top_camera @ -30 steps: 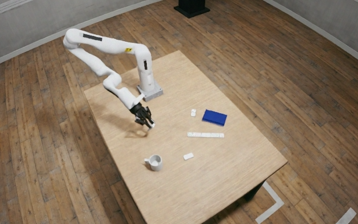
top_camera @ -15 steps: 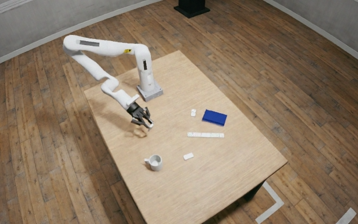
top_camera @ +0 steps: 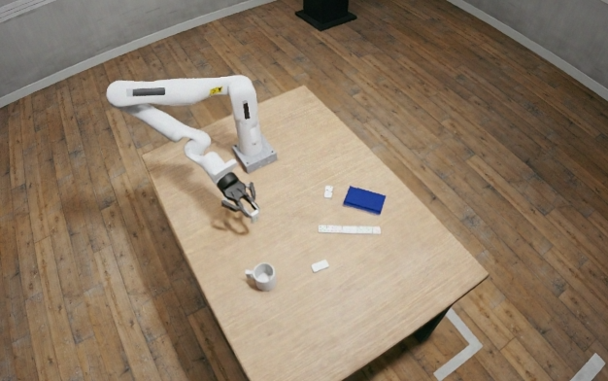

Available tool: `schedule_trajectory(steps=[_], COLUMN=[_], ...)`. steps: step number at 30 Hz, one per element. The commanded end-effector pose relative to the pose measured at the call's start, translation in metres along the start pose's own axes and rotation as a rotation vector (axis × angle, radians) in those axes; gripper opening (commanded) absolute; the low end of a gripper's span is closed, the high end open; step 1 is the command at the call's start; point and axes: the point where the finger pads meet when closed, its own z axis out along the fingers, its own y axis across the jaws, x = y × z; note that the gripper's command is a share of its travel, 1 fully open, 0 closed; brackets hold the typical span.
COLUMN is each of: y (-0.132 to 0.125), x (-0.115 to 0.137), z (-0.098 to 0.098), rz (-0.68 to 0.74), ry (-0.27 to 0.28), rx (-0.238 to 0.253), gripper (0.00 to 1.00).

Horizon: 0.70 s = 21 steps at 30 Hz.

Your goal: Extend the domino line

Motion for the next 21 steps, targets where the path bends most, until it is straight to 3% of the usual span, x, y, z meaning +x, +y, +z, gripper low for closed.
schedule_trajectory(steps=[1,8,21], y=[-0.0065,-0.0027,-0.0021], x=[0.0002,-0.0013,-0.001], z=[0.0016,0.0015,0.0014], rz=[0.049,0.091,0.106], ry=[0.047,0.088,0.105], rx=[-0.029,-0.063,-0.075], gripper=[0.31,0.31,0.31])
